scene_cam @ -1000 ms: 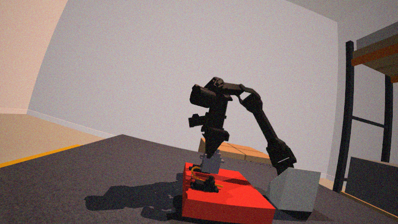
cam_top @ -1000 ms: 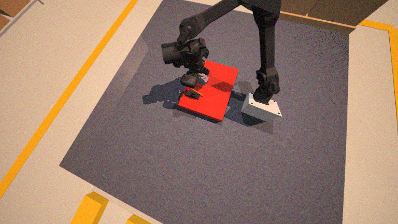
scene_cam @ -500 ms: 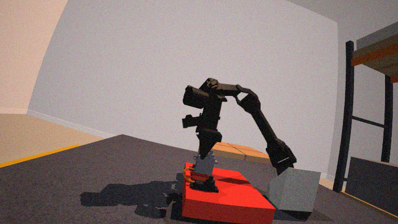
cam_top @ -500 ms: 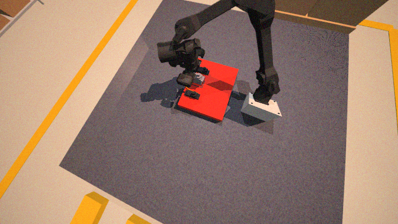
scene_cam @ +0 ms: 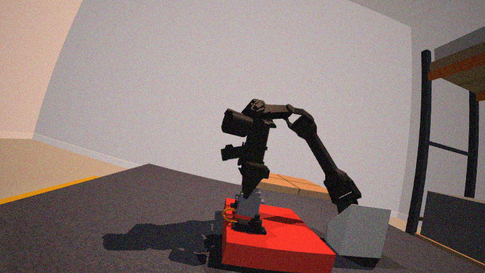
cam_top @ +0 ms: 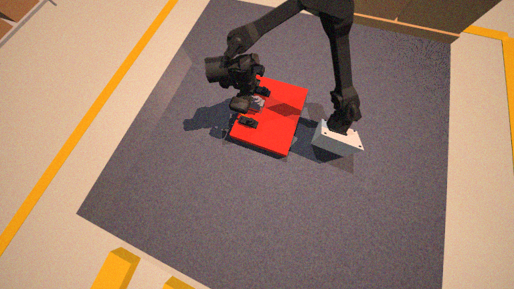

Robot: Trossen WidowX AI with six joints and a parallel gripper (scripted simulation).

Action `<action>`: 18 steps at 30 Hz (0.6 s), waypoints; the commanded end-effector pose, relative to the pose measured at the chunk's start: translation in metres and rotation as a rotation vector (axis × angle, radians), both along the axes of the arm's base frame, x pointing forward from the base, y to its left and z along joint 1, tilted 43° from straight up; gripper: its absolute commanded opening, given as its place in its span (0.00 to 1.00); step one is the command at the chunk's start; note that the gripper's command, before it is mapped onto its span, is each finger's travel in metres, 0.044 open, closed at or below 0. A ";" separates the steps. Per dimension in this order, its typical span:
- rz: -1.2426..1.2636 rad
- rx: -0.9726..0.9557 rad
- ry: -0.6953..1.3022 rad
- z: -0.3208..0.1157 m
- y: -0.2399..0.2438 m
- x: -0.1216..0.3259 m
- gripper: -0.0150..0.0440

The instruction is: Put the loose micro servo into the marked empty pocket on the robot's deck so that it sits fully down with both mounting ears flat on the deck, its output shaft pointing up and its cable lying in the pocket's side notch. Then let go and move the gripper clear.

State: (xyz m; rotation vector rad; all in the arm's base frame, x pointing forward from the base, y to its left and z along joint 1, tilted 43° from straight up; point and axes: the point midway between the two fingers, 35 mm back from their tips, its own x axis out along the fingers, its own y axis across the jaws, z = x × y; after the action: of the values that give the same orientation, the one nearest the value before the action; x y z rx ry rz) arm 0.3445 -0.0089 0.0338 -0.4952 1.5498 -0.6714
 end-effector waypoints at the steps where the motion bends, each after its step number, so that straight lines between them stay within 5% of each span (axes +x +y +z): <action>1: 0.005 -0.002 0.001 -0.001 -0.001 0.000 0.25; 18: 0.005 -0.003 0.001 -0.011 -0.011 -0.001 0.25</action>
State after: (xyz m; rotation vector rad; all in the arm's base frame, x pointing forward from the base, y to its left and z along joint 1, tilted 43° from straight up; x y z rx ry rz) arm 0.3440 -0.0177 0.0246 -0.4947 1.5467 -0.6719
